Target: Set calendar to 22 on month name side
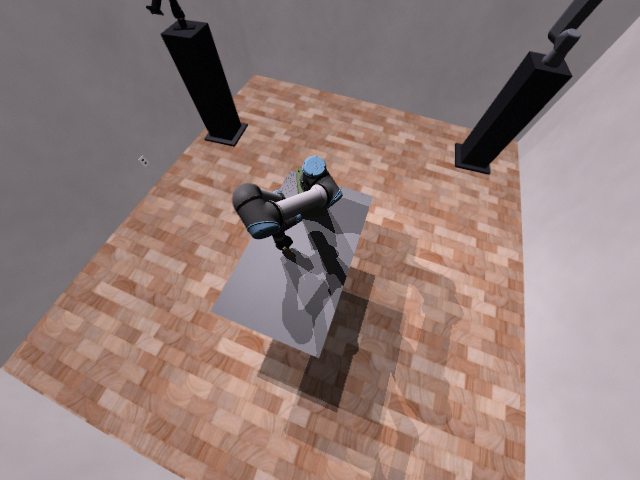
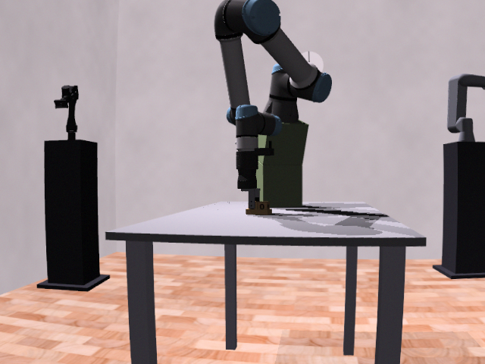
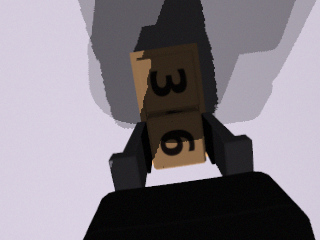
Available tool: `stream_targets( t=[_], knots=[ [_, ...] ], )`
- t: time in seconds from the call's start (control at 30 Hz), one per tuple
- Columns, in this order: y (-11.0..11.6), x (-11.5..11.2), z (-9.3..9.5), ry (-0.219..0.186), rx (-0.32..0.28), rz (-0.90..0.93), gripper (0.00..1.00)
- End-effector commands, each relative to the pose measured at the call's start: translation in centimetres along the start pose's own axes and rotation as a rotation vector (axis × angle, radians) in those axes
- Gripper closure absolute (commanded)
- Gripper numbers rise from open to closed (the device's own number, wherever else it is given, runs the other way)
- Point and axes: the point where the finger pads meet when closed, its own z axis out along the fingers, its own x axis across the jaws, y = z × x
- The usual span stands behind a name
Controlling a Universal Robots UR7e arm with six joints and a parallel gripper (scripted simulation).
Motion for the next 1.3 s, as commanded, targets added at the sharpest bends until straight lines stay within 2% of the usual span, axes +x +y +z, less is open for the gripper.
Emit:
stream_targets(
  t=[0.0,0.03,0.1,0.13,0.27,0.3,0.87,1.03,1.27],
  knots=[
    [0.0,0.0,0.0,0.001,0.0,0.0,0.28],
    [0.0,0.0,0.0,0.001,0.0,0.0,0.22],
    [0.0,0.0,0.0,0.001,0.0,0.0,0.22],
    [0.0,0.0,0.0,0.001,0.0,0.0,0.16],
    [0.0,0.0,0.0,0.001,0.0,0.0,0.16],
    [0.0,0.0,0.0,0.001,0.0,0.0,0.1],
    [0.0,0.0,-0.4,0.001,0.0,0.0,0.1],
    [0.0,0.0,-1.5,0.001,0.0,0.0,0.1],
    [0.0,0.0,-4.1,0.001,0.0,0.0,0.1]
  ],
)
